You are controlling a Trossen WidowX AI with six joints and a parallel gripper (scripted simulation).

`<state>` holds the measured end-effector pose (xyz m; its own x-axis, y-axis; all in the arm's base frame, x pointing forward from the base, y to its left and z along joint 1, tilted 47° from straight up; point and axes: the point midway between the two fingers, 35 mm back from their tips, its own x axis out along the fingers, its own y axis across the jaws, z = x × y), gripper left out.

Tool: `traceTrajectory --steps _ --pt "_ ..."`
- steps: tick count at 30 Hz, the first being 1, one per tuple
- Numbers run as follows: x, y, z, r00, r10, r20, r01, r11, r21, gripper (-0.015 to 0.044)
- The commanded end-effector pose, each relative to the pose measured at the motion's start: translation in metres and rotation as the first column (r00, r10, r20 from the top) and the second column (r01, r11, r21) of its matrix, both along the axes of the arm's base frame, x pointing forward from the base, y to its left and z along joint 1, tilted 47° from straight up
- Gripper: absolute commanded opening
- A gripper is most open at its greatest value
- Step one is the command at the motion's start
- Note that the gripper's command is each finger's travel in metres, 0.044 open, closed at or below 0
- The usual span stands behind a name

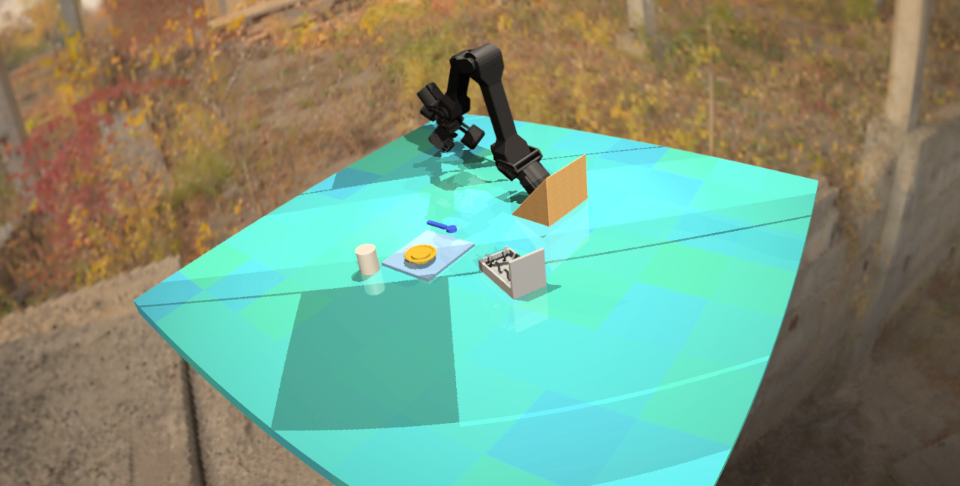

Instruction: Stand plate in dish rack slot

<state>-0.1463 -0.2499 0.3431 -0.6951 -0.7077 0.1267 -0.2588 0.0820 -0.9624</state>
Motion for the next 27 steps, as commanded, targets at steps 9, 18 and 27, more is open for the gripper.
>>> traceTrajectory --steps 9,18,27 --pt "0.039 -0.026 0.016 0.983 0.179 0.051 -0.174 0.981 -0.080 0.0400" --pt "0.079 -0.047 0.027 0.935 0.339 0.105 -0.324 0.935 -0.141 0.0400" --pt "0.137 -0.066 0.036 0.827 0.531 0.184 -0.494 0.843 -0.212 0.0400"
